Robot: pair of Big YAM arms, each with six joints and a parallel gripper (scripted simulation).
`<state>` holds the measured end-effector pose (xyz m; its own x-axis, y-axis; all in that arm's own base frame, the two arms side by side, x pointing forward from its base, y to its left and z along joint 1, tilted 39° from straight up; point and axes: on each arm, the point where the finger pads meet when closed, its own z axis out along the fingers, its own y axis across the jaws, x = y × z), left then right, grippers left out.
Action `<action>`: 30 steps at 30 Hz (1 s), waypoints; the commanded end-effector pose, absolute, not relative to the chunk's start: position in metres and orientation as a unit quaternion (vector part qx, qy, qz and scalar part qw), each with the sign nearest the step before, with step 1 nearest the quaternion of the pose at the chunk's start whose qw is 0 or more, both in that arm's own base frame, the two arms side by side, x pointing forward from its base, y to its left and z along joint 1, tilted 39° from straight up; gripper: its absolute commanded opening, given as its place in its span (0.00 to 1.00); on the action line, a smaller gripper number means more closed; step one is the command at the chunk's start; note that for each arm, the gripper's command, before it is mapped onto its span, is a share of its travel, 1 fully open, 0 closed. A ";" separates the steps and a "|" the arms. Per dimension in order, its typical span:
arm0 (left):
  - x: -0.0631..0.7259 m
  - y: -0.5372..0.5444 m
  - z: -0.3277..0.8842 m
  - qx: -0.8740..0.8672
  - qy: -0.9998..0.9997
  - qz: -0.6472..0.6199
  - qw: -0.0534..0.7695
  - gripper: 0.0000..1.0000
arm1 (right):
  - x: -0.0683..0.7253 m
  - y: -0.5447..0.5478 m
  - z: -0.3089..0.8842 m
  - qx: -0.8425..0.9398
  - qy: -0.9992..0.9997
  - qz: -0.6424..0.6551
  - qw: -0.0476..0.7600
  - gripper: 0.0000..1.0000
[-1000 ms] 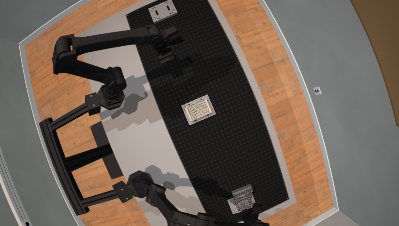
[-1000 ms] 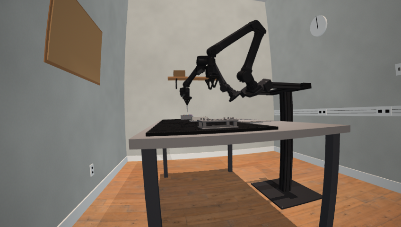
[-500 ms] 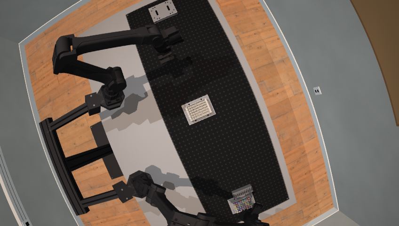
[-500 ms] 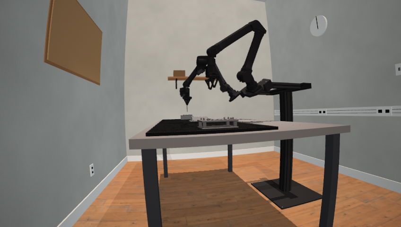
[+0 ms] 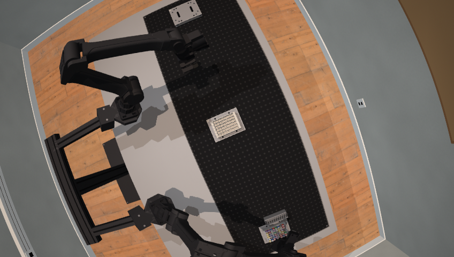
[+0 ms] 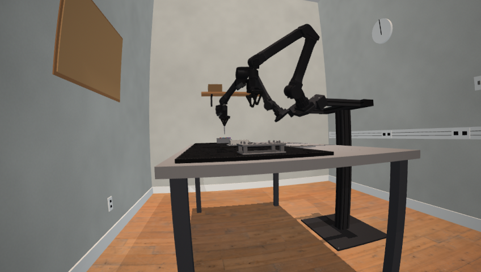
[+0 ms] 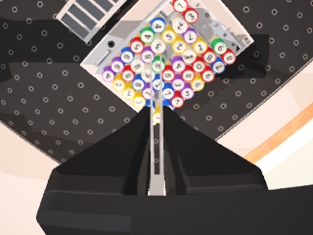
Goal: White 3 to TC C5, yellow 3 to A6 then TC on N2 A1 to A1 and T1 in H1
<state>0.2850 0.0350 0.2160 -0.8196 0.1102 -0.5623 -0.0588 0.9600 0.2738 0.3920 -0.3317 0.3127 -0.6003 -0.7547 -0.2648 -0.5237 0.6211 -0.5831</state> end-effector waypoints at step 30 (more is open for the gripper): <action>0.290 0.034 0.229 0.019 0.939 0.141 0.313 1.00 | 0.400 -0.342 0.314 -0.371 0.861 -0.238 0.255 0.08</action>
<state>0.2850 0.0350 0.2160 -0.8196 0.1102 -0.5623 -0.0588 0.9600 0.2738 0.3931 -0.3324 0.3130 -0.5985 -0.7559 -0.2654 -0.5219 0.6192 -0.5868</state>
